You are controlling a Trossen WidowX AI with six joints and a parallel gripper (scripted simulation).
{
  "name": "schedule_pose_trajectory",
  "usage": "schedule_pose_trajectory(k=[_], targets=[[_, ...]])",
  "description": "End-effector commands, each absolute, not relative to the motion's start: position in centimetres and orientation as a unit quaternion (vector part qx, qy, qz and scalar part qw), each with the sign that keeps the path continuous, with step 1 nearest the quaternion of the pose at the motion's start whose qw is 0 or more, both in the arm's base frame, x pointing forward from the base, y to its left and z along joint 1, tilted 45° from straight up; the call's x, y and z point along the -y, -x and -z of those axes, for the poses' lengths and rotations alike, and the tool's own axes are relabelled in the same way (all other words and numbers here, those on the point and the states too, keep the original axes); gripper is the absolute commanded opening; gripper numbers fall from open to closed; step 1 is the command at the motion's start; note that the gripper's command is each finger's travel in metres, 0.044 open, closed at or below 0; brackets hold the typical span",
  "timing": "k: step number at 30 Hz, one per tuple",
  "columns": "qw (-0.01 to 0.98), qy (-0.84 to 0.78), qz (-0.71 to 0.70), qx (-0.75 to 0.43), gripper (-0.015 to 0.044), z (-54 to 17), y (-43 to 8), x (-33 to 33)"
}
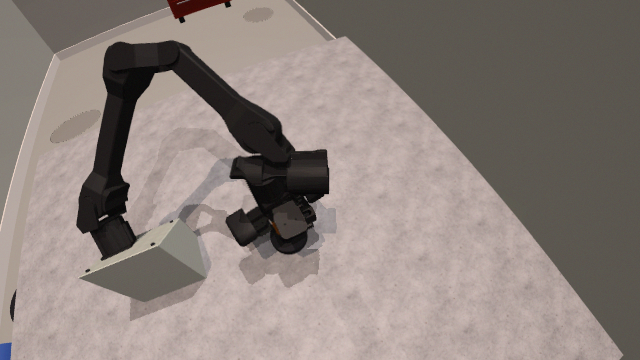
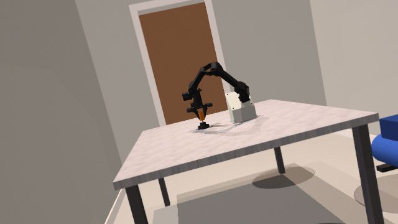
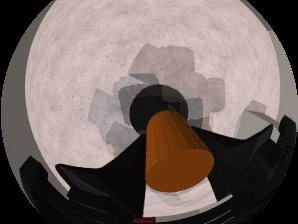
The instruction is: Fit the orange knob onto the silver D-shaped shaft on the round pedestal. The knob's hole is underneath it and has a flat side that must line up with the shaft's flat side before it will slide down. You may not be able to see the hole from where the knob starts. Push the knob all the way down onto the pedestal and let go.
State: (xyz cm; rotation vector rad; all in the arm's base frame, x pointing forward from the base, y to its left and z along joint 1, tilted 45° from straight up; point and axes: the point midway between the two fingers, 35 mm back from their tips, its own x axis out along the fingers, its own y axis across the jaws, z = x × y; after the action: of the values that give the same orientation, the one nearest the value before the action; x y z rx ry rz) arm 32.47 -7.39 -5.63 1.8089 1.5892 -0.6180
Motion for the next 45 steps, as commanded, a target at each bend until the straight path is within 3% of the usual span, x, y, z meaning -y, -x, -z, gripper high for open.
schedule_pose_trajectory(k=[1, 5, 45], targets=[[0.298, -0.701, 0.259, -0.594, 0.0, 5.5, -32.54, 7.76], [0.255, -0.718, 0.295, -0.577, 0.0, 5.5, -32.74, 7.82], [0.223, -0.728, 0.32, -0.563, 0.0, 5.37, -32.81, 7.72]])
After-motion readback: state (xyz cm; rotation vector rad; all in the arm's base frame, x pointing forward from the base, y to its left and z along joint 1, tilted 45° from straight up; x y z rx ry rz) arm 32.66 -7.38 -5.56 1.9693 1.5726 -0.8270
